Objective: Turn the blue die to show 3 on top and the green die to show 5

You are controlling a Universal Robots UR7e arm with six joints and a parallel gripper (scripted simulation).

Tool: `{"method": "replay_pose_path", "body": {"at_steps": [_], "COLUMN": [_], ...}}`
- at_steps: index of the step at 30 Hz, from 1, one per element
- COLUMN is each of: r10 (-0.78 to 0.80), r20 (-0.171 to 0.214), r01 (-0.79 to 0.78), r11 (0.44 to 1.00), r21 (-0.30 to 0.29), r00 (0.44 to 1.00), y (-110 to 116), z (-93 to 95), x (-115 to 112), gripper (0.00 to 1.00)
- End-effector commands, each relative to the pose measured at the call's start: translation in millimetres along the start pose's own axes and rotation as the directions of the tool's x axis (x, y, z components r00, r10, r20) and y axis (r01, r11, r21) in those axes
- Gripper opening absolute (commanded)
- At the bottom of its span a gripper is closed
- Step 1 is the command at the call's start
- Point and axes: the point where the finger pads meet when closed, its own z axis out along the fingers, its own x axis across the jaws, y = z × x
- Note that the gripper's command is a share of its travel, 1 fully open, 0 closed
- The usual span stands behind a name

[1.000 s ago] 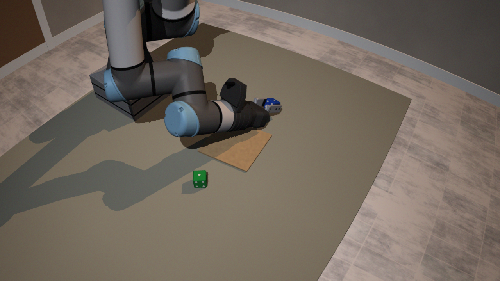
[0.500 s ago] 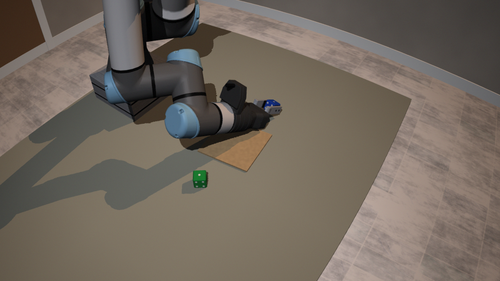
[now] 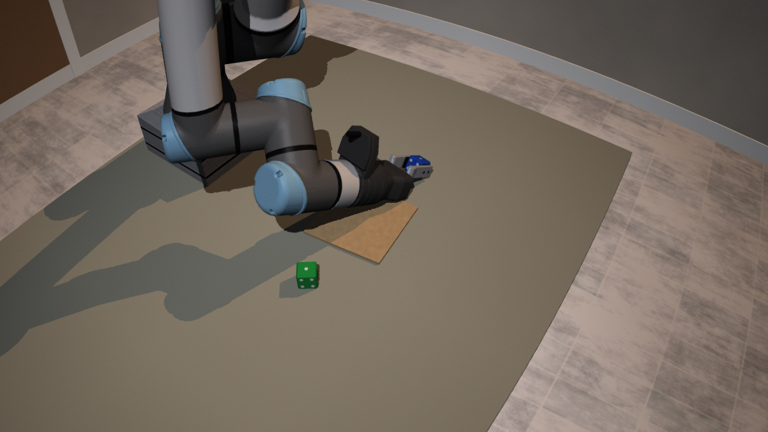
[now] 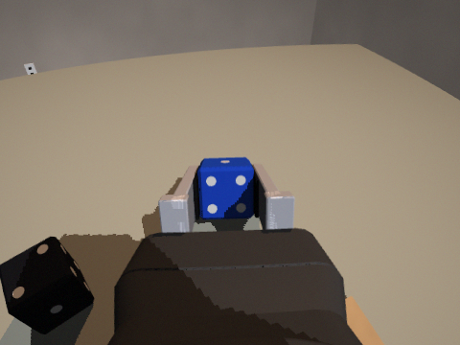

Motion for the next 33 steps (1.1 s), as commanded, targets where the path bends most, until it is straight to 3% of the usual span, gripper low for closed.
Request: {"method": "replay_pose_path", "body": {"at_steps": [1, 31, 33], "r10": [-0.001, -0.001, -0.001], "r20": [-0.001, -0.001, -0.001], "r01": [0.001, 0.001, 0.001], "r11": [1.000, 1.000, 1.000], "r21": [0.000, 0.000, 0.000], "r00": [1.000, 1.000, 1.000], "y": [-0.1, -0.1, -0.1], "z": [-0.1, -0.1, -0.1], "x": [0.3, 0.3, 0.3], "gripper": [0.57, 0.57, 0.63]}}
